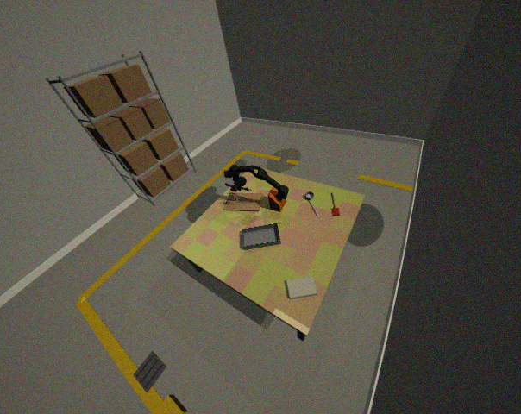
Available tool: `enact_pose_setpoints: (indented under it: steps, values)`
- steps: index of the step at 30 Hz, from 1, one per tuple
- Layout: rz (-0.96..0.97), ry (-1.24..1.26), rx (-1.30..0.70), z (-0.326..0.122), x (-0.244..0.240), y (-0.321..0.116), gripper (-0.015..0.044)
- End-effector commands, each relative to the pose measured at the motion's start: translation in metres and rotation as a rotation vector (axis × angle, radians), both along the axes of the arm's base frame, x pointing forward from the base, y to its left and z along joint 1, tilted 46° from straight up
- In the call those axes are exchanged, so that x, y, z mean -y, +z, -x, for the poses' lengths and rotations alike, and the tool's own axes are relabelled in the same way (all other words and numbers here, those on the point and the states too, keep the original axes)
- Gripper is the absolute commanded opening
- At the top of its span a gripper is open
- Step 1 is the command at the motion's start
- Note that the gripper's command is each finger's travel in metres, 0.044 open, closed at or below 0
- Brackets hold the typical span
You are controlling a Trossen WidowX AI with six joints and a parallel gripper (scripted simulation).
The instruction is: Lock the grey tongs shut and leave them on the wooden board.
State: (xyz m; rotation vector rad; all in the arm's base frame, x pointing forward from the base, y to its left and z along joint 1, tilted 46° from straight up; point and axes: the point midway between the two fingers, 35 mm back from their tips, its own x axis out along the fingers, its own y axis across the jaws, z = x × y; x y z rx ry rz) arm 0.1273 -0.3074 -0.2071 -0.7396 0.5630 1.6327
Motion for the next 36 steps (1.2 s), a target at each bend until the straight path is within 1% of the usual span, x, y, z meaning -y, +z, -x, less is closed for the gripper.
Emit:
enact_pose_setpoints:
  steps: [1, 36]
  values:
    - [0.003, -0.002, 0.007, -0.001, -0.003, -0.004, -0.015]
    - [0.039, -0.004, 0.017, 0.002, -0.039, -0.049, -0.015]
